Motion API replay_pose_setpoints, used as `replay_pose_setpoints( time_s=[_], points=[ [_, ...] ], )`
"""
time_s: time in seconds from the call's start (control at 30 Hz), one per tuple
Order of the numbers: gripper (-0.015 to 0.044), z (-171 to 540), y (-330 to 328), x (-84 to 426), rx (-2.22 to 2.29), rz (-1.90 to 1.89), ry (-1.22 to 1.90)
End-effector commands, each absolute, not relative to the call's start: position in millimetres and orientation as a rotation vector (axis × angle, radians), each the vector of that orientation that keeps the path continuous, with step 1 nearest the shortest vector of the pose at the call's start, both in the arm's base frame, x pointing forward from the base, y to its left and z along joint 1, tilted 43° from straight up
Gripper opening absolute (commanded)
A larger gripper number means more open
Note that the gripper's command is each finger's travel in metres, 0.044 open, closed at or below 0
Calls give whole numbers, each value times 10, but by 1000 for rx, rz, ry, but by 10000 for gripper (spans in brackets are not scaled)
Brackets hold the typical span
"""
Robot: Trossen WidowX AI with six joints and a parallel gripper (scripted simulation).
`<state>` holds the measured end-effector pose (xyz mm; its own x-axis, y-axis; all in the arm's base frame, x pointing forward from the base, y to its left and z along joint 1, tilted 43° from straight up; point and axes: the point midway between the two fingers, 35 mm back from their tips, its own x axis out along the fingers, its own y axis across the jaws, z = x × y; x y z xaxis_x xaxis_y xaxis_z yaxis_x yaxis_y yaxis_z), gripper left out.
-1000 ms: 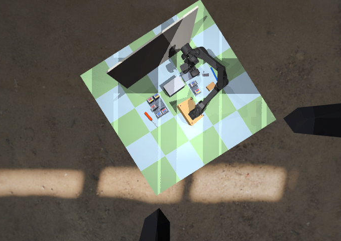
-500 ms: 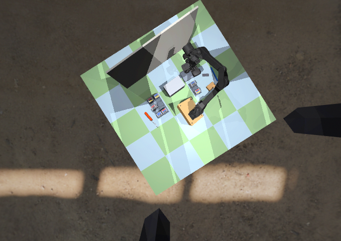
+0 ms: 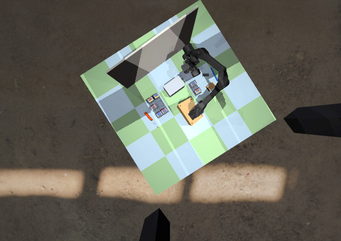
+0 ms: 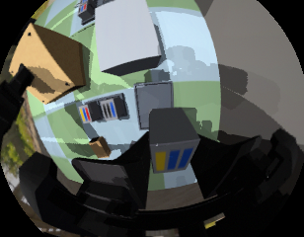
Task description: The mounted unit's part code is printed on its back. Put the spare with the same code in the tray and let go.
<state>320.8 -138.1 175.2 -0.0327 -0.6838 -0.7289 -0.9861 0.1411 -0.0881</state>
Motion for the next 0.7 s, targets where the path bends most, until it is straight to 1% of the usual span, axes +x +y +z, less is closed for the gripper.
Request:
replay_pose_setpoints(
  time_s=[0.0, 0.67],
  points=[
    [0, 1703, -1420, 3212, -1606, 612, 1786],
    [0, 1548, -1562, 3231, -1605, 613, 1784]
  ],
)
